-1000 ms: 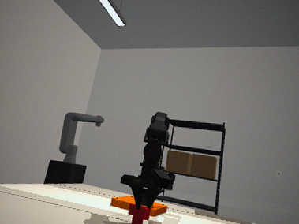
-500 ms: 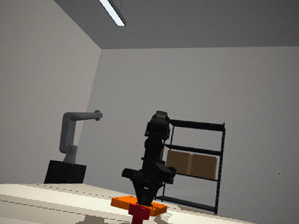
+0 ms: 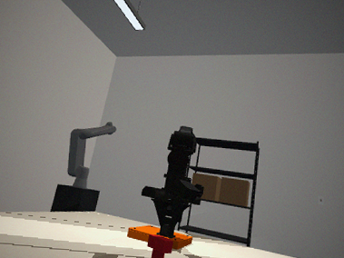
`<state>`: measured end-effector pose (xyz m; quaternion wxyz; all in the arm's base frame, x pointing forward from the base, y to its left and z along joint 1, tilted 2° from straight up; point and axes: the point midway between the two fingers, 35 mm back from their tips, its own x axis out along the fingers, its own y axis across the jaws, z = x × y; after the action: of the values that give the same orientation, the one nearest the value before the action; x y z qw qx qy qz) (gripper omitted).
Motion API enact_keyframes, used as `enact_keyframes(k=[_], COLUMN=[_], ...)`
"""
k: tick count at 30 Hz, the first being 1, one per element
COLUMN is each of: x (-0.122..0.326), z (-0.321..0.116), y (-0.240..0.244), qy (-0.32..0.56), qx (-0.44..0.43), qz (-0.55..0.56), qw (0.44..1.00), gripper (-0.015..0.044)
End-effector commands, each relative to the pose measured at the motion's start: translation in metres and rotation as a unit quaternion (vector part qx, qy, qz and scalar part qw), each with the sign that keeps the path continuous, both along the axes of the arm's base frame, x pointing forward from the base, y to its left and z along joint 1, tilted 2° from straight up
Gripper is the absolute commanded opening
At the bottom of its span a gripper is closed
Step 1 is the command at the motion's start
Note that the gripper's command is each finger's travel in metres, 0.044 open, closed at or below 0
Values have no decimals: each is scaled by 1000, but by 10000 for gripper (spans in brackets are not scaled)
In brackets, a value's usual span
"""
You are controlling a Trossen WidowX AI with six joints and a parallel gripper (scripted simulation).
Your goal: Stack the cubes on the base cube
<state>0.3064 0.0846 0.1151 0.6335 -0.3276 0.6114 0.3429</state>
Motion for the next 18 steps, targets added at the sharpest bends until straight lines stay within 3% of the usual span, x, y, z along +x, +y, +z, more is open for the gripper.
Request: enact_keyframes(k=[1,9,16,18], x=[1,1,0,0], z=[8,14,20,22], y=[0,0,-1,-1], qy=[-4,-4,-2,-2], qx=[1,1,0,0], qz=[2,2,0,0], qw=[1000,1000,1000,1000], gripper=[205,205,389,400])
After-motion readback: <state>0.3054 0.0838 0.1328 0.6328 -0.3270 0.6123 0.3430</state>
